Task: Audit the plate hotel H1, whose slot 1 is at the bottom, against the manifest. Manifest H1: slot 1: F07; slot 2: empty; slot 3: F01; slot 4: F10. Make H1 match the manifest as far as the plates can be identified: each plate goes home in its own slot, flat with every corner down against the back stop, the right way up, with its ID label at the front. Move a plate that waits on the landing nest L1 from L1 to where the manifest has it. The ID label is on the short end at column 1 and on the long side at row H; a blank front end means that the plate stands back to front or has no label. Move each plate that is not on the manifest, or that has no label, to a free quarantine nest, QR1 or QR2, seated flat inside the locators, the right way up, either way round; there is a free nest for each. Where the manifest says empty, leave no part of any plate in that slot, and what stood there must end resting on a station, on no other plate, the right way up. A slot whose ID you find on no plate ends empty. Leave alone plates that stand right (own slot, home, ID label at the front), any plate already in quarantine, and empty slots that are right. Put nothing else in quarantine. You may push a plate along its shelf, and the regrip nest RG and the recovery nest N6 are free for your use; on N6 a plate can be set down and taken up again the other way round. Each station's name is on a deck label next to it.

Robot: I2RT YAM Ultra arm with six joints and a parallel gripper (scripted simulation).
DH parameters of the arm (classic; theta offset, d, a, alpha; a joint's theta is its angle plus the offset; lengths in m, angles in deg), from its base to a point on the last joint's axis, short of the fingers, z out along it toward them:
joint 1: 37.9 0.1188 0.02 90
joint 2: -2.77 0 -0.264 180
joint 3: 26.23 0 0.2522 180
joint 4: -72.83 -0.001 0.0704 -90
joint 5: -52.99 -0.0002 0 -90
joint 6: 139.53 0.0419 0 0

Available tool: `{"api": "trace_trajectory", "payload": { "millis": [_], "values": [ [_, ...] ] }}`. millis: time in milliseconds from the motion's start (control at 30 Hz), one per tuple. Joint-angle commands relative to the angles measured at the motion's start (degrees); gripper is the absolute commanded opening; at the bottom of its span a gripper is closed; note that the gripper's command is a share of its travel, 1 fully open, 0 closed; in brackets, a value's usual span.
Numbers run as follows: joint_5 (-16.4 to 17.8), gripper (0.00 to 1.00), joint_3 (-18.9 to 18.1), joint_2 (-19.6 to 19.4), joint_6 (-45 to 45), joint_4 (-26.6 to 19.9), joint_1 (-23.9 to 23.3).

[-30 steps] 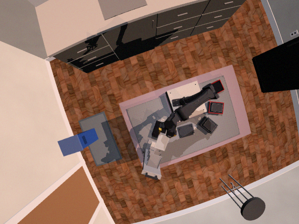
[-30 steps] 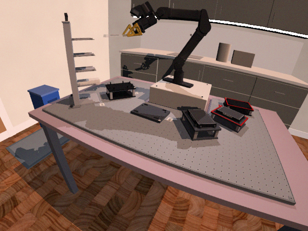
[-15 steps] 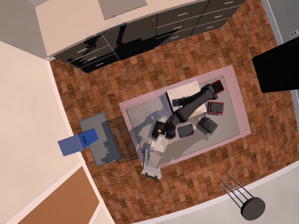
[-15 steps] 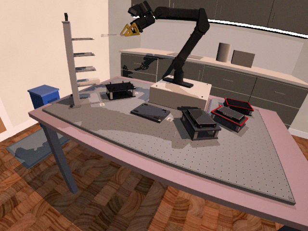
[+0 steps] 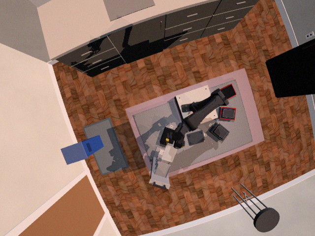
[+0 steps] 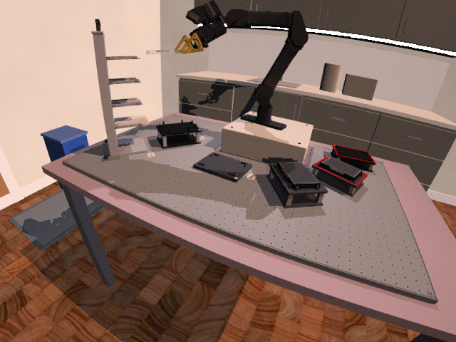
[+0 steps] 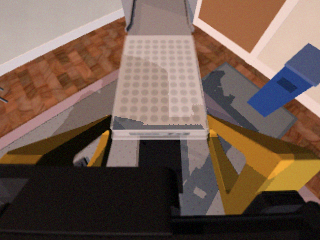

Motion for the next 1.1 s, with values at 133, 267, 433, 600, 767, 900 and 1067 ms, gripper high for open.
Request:
{"api": "trace_trajectory", "payload": {
  "millis": [133,267,433,600,767,900,1067],
  "values": [
    [-0.66,0.86,-1.06,-0.90,0.89,1.61,0.88],
    [-1.09,0.86,-1.52,-1.63,1.22,2.03,1.40],
    [-1.40,0.86,-1.88,-2.18,1.45,2.33,1.78],
    [-1.91,0.86,-2.39,-3.09,1.84,2.91,2.39],
    [-2.40,0.86,-2.97,-4.01,2.20,3.42,2.98],
    [-2.78,0.86,-3.49,-4.76,2.48,3.77,3.44],
    [-3.06,0.86,-3.86,-5.32,2.69,4.04,3.78]
  ]
}}
